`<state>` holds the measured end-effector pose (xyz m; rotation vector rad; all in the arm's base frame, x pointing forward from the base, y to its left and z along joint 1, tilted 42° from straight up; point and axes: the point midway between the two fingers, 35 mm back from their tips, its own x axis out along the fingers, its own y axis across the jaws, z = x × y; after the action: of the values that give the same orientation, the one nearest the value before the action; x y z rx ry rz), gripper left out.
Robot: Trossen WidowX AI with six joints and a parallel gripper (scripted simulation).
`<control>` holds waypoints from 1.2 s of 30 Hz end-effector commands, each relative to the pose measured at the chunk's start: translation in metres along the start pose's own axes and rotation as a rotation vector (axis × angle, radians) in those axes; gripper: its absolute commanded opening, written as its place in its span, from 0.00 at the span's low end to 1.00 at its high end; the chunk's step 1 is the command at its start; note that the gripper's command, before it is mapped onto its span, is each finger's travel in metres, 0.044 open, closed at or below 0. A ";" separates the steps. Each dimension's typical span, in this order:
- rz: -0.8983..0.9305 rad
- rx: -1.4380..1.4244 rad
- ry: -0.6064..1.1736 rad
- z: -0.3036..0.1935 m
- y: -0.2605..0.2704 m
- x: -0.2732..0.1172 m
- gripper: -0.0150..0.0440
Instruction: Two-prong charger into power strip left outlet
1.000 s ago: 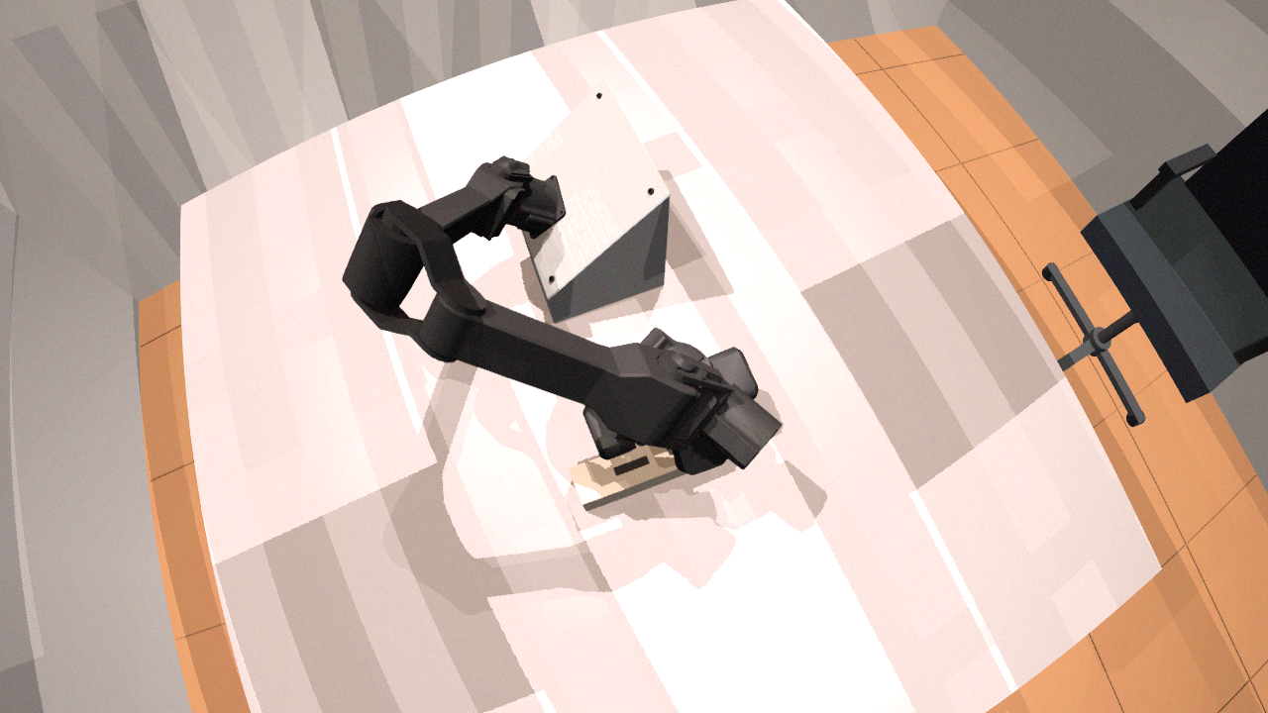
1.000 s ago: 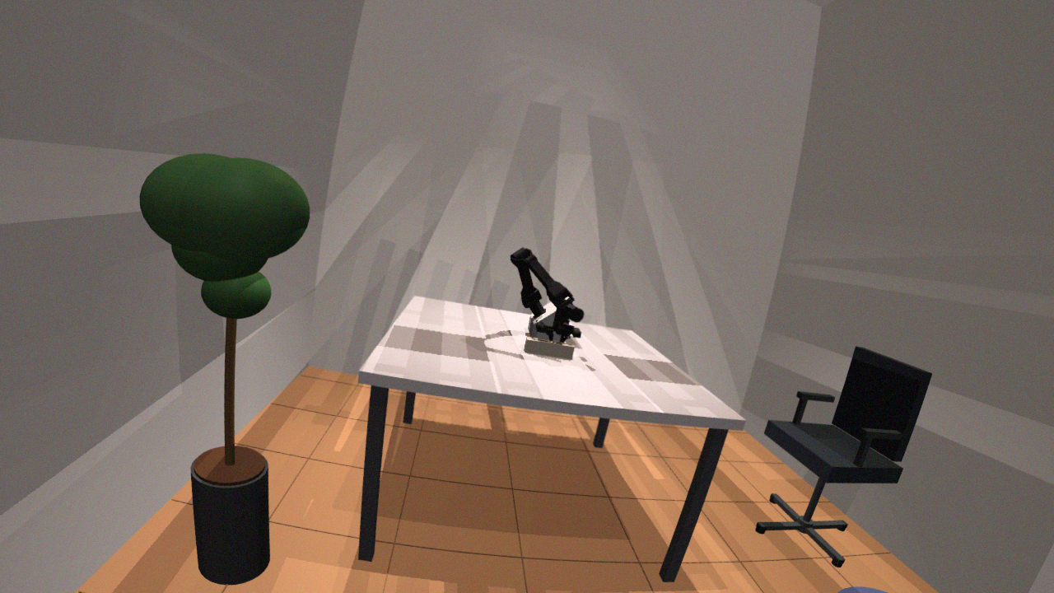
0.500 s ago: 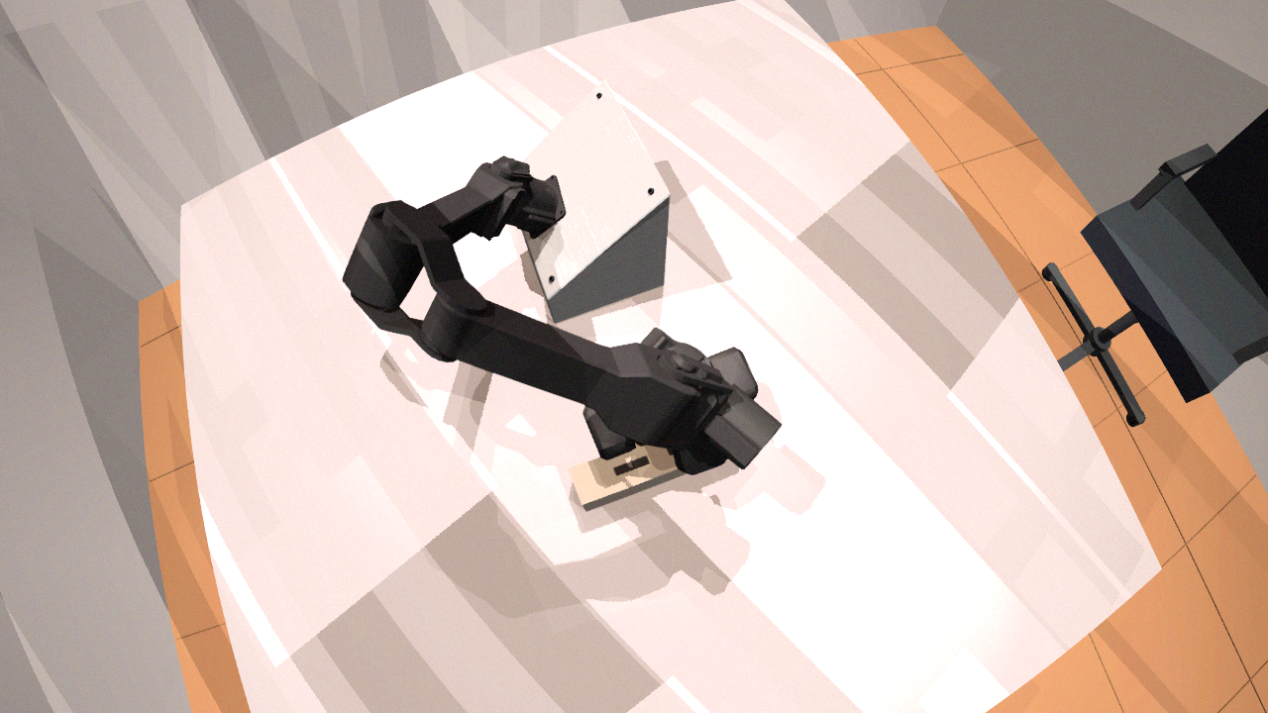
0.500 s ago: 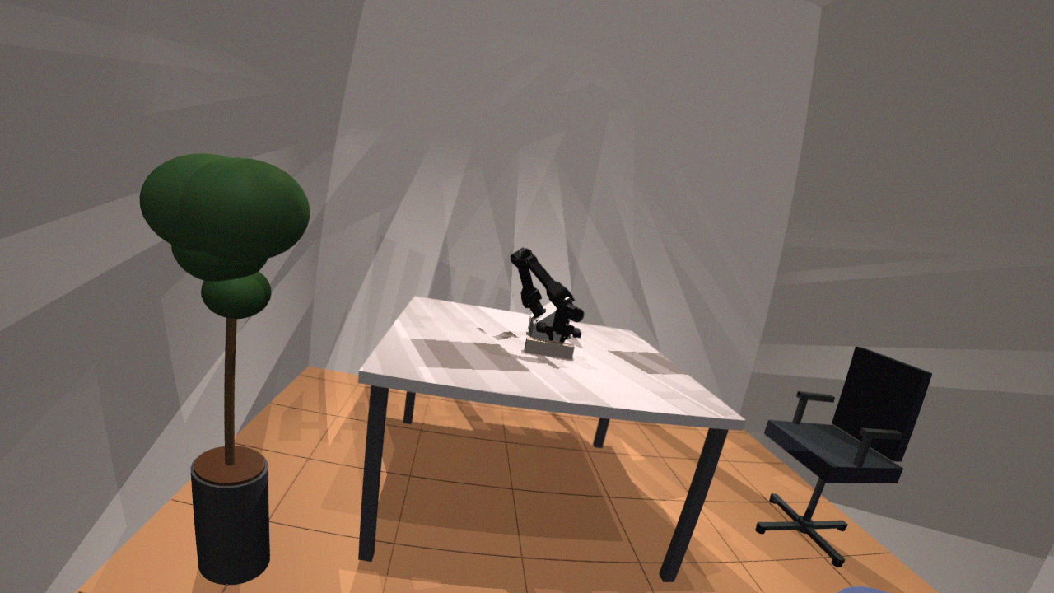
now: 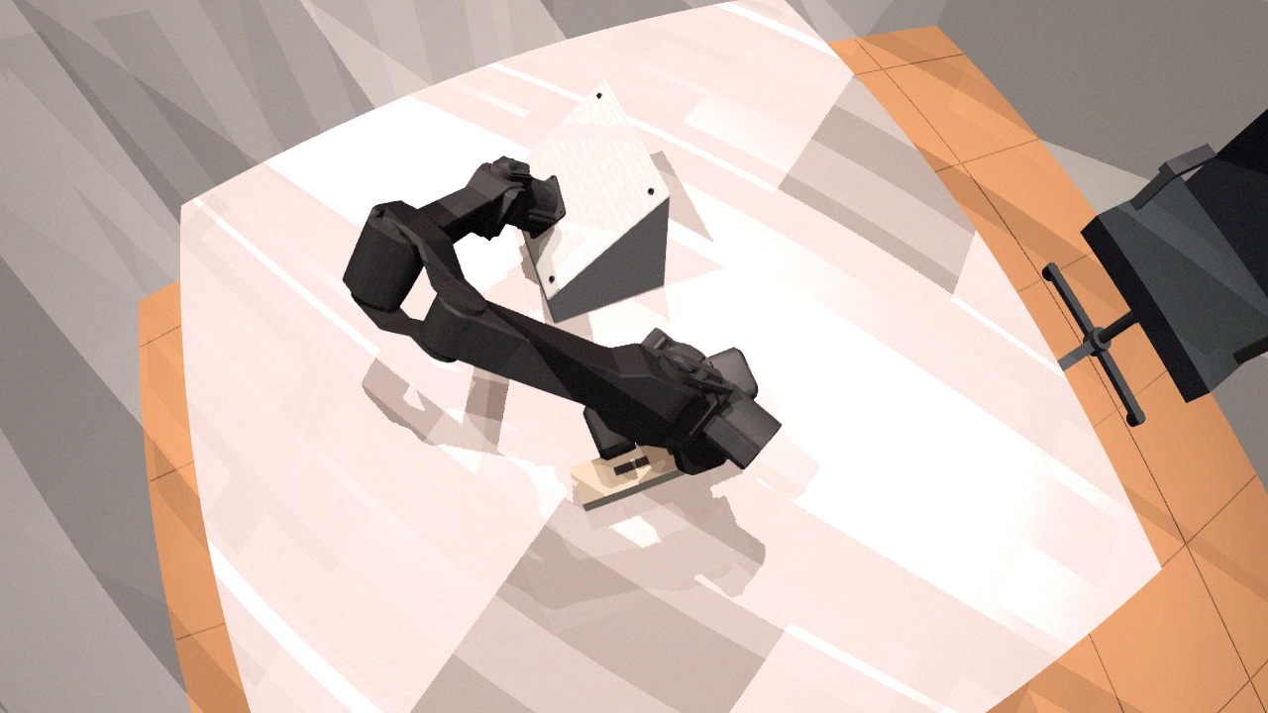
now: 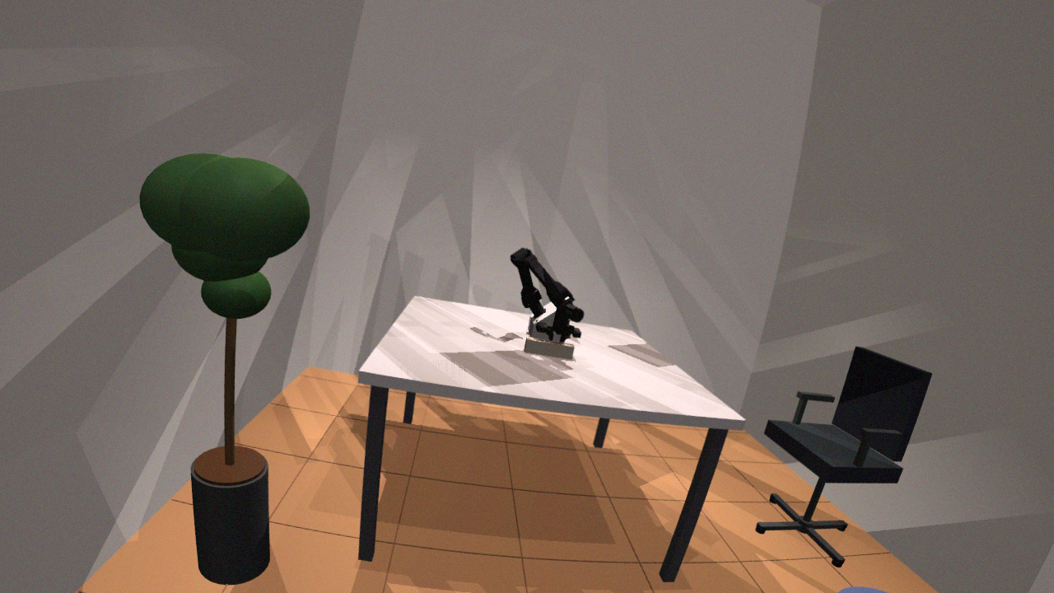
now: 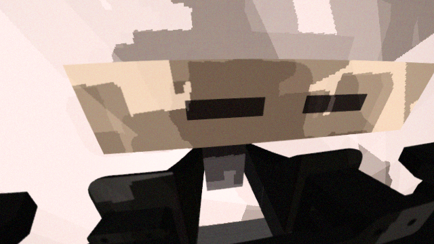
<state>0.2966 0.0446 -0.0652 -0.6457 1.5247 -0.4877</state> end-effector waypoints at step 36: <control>0.000 0.003 -0.006 -0.003 0.000 0.000 1.00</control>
<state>0.2952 0.0451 -0.0650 -0.6446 1.5205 -0.4843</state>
